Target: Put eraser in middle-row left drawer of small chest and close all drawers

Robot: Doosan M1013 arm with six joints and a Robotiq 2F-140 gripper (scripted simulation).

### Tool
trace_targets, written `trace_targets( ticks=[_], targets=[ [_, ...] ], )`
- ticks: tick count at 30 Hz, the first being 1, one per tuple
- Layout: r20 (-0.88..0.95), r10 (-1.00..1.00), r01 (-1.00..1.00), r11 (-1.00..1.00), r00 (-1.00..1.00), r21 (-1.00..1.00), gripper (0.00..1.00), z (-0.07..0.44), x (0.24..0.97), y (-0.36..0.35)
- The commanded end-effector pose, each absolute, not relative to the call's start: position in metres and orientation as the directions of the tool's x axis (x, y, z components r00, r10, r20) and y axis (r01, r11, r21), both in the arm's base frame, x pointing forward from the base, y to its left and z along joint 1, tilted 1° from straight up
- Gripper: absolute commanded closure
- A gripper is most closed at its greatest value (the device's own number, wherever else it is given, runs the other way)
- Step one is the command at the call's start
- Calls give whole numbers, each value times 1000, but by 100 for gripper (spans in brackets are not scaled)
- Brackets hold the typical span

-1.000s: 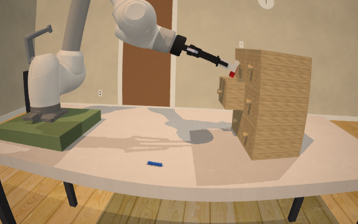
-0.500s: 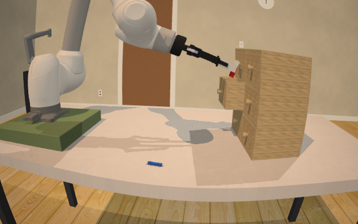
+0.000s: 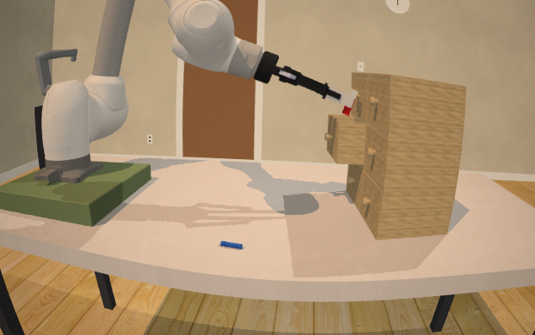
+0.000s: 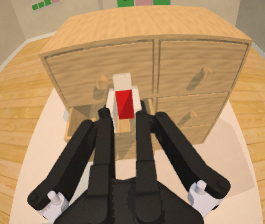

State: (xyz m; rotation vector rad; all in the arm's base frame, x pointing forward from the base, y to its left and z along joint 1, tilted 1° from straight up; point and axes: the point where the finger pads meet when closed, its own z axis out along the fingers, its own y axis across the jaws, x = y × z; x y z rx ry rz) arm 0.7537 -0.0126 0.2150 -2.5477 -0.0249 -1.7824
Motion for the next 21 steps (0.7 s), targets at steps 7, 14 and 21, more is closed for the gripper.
trace_targets(
  ticks=[7,14,21],
  targets=[
    [940,-4,32,-999,341,-16,81,218,755,-12],
    [940,-4,32,-999,341,-16,0,218,755,-12],
    [940,-4,32,-999,341,-16,0,218,755,-12]
  ],
)
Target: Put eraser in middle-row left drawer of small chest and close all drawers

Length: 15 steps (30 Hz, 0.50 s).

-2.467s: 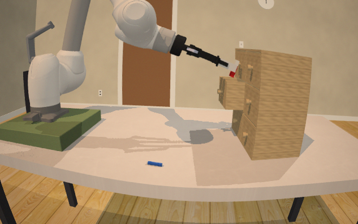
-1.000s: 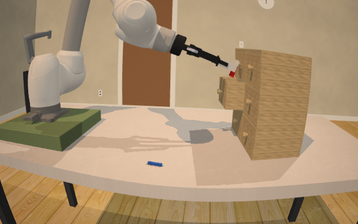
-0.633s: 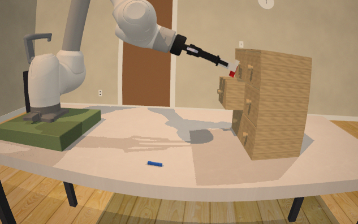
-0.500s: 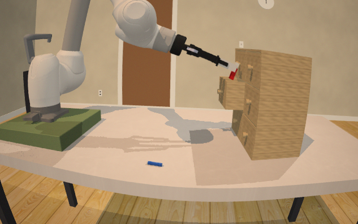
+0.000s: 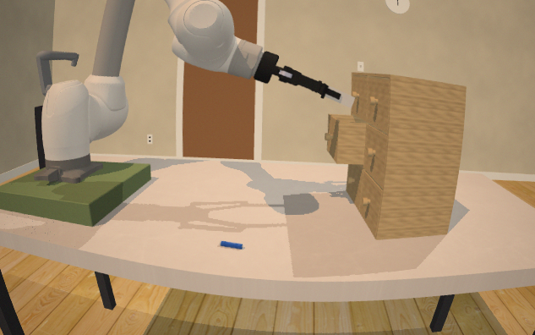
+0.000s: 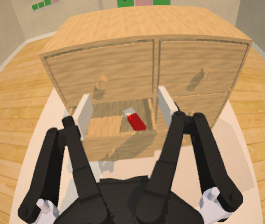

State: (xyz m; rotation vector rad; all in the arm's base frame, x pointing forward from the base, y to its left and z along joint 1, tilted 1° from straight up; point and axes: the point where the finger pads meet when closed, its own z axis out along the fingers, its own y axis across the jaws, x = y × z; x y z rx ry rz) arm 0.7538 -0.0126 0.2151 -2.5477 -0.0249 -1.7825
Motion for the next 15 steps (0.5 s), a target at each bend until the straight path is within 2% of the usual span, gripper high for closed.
trace_targets(
  ticks=[1,15],
  targets=[
    [940,-4,32,-999,341,-16,0,218,755,-12],
    [940,-4,32,-999,341,-16,0,218,745,-12]
  ],
)
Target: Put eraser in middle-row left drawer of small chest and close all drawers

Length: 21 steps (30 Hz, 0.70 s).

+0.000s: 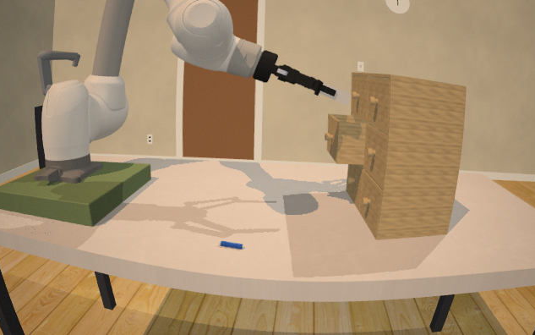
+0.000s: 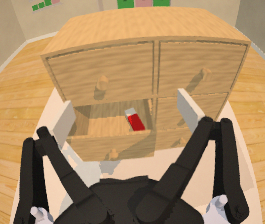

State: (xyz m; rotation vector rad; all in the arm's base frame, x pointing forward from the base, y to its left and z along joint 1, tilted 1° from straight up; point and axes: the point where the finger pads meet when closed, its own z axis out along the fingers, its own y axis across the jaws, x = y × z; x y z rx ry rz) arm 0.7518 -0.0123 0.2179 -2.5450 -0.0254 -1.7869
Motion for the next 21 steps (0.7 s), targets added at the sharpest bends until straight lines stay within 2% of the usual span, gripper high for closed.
trace_targets(
  ticks=[1,21],
  targets=[
    [940,-4,32,-999,341,-16,0,219,742,-12],
    [940,-4,32,-999,341,-16,0,224,645,-15]
  ],
)
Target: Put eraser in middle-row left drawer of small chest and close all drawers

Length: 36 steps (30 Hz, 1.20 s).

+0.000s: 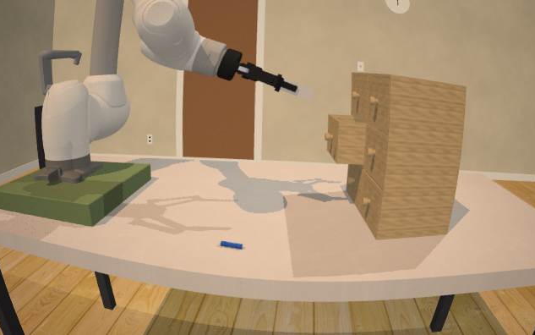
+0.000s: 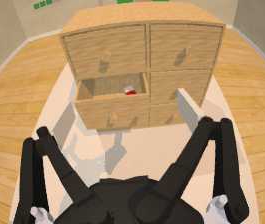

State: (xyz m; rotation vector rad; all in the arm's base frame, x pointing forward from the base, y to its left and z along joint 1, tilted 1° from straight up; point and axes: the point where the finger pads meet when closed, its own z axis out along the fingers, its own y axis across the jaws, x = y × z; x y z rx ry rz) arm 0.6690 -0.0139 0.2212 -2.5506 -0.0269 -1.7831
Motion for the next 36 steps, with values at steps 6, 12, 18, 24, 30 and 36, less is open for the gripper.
trace_targets(
  ticks=[6,12,18,24,30,36],
  targets=[
    [940,-4,32,-999,341,-16,0,225,623,-16],
    [940,-4,32,-999,341,-16,0,227,598,-17],
    [940,-4,32,-999,341,-16,0,227,585,-17],
    [940,-4,32,-999,341,-16,0,228,581,-17],
    [940,-4,32,-999,341,-16,0,228,580,-17],
    [939,-4,32,-999,343,-16,0,228,580,-17]
  ],
)
